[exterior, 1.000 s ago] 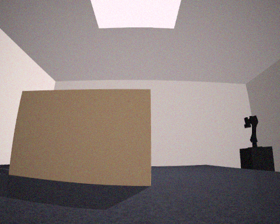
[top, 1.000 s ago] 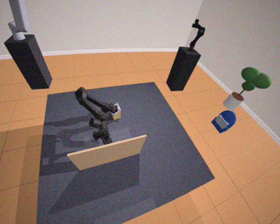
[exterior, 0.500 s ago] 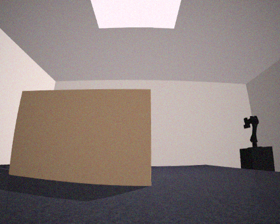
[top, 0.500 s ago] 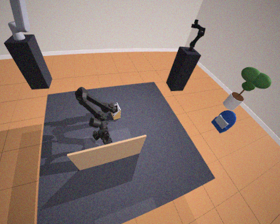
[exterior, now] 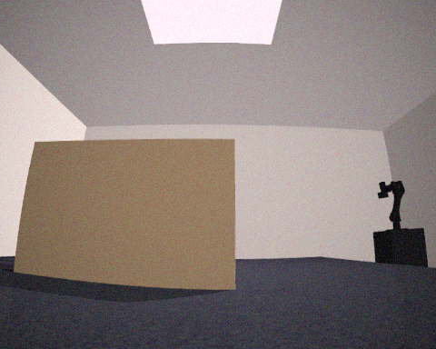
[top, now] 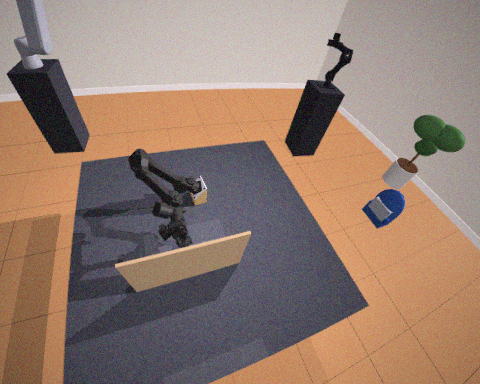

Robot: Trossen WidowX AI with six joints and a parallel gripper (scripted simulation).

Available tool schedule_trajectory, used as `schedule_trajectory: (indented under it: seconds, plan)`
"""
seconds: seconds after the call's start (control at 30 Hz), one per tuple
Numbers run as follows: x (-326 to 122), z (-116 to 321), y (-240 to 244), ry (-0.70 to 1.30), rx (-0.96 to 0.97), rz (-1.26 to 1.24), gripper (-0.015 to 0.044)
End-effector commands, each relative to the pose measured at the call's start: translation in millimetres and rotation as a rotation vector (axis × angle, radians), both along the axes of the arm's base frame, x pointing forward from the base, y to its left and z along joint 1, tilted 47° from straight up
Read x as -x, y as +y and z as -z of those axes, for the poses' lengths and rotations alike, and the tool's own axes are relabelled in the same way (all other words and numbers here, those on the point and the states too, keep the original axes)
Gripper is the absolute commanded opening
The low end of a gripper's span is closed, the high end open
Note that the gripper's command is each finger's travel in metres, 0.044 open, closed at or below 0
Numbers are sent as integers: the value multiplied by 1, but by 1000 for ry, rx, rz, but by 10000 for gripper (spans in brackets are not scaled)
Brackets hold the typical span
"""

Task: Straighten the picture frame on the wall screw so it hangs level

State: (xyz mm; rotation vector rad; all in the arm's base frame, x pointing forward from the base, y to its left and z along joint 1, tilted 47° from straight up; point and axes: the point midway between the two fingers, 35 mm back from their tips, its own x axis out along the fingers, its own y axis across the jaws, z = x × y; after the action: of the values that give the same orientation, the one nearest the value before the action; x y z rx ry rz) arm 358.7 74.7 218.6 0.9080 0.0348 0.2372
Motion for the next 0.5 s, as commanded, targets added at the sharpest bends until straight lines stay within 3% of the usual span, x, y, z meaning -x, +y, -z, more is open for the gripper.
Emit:
schedule_trajectory:
  seconds: [0.0,0.47]
  plan:
    - [2,-5,4,-12,0,-12,0]
    - [2,-8,6,-12,0,-12,0]
